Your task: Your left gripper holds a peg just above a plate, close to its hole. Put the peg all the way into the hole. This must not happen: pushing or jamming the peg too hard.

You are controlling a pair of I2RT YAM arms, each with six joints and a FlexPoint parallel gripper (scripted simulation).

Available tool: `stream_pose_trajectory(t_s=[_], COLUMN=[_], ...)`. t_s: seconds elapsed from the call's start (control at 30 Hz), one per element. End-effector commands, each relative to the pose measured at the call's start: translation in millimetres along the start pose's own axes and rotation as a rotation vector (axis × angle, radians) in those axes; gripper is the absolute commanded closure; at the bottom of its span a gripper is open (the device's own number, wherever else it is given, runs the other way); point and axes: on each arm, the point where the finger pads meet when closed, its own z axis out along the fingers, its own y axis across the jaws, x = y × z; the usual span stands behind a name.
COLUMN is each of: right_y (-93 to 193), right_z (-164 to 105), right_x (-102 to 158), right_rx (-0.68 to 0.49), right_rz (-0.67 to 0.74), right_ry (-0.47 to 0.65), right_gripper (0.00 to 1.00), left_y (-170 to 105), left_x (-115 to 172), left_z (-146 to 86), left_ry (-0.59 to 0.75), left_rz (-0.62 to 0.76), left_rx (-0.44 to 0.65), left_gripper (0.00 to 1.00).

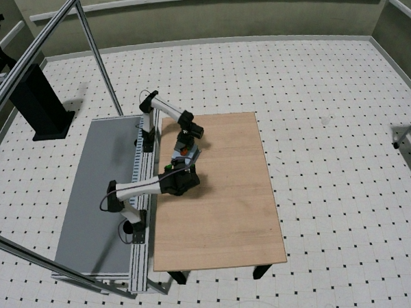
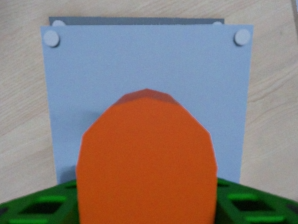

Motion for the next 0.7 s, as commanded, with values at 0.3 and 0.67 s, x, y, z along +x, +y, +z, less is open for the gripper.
stream_pose_trajectory(t_s=[0.3,0.67], right_y=[3.9,3.9], right_z=[-1.3,-1.3], right_x=[-8.6,-8.6], right_rx=[-0.005,-0.005], right_rz=[-0.024,-0.024], right_ry=[-0.008,-0.008], right_gripper=[0.00,0.00], left_y=[1.7,2.5], left_x=[0.9,1.7], left_z=[-0.8,-12.2], left_ry=[0.001,0.006], left_rz=[0.005,0.010], left_rx=[-0.021,-0.031], left_gripper=[0.67,0.30])
